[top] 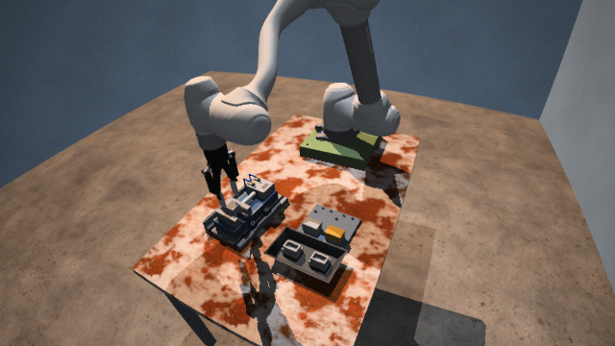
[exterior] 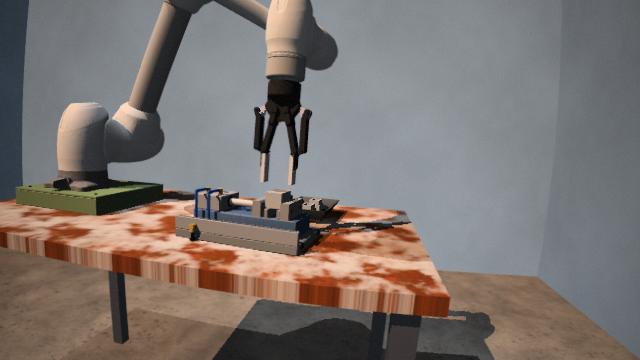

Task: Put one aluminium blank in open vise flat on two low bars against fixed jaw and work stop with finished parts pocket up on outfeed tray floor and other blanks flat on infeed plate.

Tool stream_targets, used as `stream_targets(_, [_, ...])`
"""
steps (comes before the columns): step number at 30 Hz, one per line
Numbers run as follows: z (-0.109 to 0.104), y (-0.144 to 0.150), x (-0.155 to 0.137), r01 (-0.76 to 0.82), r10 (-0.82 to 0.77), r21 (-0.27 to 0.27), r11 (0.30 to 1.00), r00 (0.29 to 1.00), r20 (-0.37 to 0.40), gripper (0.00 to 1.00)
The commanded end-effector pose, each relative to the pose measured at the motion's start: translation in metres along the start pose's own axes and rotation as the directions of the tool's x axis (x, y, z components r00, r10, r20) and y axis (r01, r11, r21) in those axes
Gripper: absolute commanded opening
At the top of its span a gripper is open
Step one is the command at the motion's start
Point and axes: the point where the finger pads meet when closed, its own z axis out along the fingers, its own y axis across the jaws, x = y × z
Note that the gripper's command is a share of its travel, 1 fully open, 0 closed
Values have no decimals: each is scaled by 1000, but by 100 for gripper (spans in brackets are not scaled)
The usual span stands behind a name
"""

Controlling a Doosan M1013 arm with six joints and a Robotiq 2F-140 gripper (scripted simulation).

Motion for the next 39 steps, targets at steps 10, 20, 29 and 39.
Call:
stream_targets(10, [-38, -3, -2, 2, -2, 14, 1000, 1000, -2, 40])
stream_targets(20, [-49, -3, -2, 2, -2, 14, 1000, 1000, -2, 40])
stream_targets(29, [-50, -3, -2, 2, -2, 14, 1000, 1000, -2, 0])
stream_targets(39, [-50, -3, -2, 2, -2, 14, 1000, 1000, -2, 0])
